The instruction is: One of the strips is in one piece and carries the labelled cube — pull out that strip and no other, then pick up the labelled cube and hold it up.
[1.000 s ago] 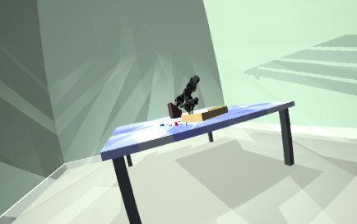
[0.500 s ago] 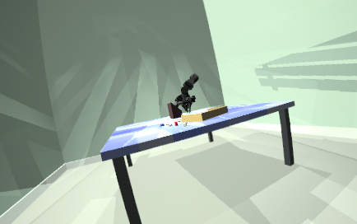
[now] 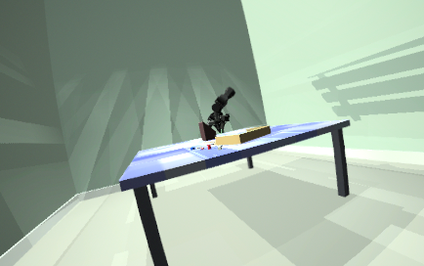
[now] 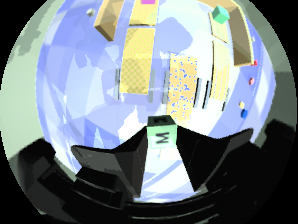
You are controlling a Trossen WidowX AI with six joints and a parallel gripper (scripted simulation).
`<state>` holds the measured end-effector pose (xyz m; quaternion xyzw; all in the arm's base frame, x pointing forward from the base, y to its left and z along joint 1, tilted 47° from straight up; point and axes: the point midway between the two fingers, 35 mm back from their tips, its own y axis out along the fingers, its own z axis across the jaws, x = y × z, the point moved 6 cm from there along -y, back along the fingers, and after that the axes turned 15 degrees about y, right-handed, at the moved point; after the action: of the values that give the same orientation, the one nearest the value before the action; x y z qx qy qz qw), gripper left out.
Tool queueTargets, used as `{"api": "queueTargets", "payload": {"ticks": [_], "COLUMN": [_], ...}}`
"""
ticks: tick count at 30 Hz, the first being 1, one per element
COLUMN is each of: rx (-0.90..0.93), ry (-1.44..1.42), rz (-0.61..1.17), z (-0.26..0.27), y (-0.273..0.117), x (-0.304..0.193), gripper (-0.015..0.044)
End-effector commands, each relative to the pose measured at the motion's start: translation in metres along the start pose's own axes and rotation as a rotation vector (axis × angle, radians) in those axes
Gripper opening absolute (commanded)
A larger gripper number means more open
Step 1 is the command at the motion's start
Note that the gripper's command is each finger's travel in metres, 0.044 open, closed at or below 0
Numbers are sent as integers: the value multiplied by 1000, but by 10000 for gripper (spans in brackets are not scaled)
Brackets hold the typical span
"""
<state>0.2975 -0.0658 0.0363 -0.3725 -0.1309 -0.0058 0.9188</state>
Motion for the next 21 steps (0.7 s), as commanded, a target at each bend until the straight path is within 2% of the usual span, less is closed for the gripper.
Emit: {"api": "queueTargets", "payload": {"ticks": [1, 5, 21], "rx": [-11, -11, -11], "ry": [-8, -8, -8], "rz": [-10, -10, -10], "z": [1, 1, 1], "y": [-20, -35, -35], "x": [-1, -1, -1], "gripper": [0, 0, 0]}}
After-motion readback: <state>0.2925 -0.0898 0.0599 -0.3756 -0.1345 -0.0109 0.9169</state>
